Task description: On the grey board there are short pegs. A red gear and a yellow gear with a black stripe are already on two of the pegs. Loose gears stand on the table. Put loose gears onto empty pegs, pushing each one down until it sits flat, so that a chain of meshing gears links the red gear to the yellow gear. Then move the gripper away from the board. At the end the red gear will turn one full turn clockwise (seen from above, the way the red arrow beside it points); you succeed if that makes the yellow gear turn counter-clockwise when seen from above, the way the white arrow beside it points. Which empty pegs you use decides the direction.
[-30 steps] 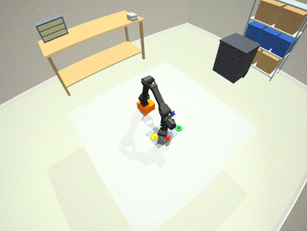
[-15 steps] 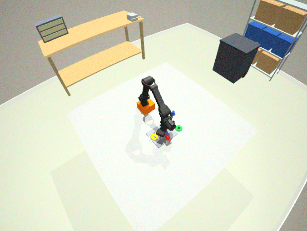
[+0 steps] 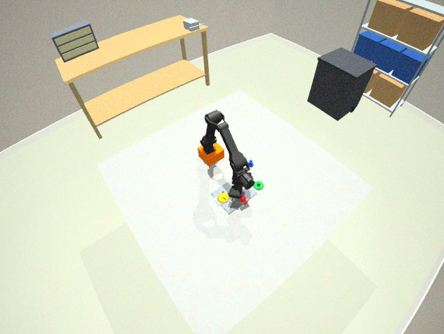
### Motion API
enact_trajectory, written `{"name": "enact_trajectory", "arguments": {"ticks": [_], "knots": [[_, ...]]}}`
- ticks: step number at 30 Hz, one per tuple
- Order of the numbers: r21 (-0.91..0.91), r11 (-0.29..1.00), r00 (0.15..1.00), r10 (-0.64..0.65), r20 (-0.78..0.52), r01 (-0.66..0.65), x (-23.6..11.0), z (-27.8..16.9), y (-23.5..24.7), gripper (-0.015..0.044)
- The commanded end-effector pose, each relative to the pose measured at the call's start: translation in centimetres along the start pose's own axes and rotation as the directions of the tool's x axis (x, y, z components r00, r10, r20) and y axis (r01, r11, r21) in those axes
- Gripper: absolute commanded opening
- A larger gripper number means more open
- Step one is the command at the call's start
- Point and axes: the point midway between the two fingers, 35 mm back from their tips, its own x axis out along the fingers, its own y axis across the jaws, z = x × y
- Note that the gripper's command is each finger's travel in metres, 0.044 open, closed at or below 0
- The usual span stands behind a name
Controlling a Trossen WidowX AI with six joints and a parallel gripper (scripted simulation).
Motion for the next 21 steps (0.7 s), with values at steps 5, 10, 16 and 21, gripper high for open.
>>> {"name": "enact_trajectory", "arguments": {"ticks": [5,10,16,21], "knots": [[-0.061,0.998,1.0,0.0,-0.001,0.0,0.23,-0.08,-0.07,0.0],[-0.027,1.0,1.0,0.0,-0.001,0.0,0.37,0.0,-0.08,0.0],[0.035,0.999,1.0,0.0,-0.001,0.0,0.17,0.0,-0.04,0.0131],[0.083,0.997,1.0,0.0,-0.001,0.0,-0.54,0.02,-0.04,0.014]]}}
